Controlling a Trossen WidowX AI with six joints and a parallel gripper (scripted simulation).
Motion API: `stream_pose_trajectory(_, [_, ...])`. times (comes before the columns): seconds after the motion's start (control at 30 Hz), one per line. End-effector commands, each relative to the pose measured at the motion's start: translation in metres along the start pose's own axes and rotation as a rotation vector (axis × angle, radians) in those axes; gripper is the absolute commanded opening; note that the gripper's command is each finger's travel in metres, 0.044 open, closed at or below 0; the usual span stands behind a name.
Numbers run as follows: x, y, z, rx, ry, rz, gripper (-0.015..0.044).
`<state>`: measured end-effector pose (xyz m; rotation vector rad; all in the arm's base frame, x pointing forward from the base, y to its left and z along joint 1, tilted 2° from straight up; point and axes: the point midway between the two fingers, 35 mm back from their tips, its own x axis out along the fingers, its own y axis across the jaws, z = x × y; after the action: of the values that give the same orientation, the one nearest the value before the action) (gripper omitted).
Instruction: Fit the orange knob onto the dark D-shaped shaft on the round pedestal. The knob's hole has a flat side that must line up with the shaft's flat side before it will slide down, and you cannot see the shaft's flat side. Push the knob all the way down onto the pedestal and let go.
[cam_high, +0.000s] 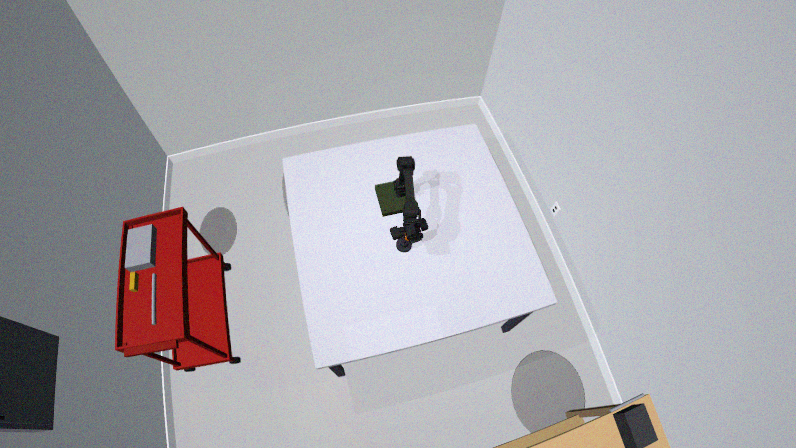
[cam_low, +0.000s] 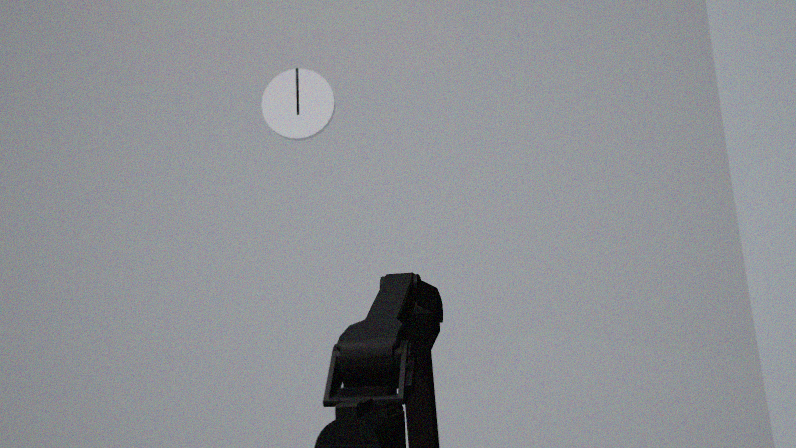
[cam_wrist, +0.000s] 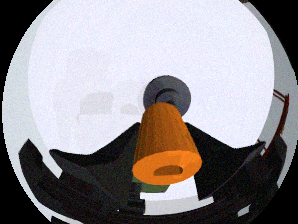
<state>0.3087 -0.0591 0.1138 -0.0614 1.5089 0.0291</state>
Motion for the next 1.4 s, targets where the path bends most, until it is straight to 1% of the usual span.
stream_pose_trajectory(0.0, [0.002, -0.010, -0.001, -0.008, -0.004, 0.002, 0.0000])
stream_pose_trajectory(0.23, [0.007, -0.017, -0.002, -0.010, -0.002, 0.001, 0.0000])
stream_pose_trajectory(0.53, [0.030, -0.017, -0.002, -0.010, -0.002, 0.001, 0.0000])
stream_pose_trajectory(1.0, [0.025, -0.018, 0.002, -0.004, -0.003, 0.001, 0.0000])
stream_pose_trajectory(1.37, [0.030, -0.018, 0.002, -0.004, -0.003, 0.001, 0.0000])
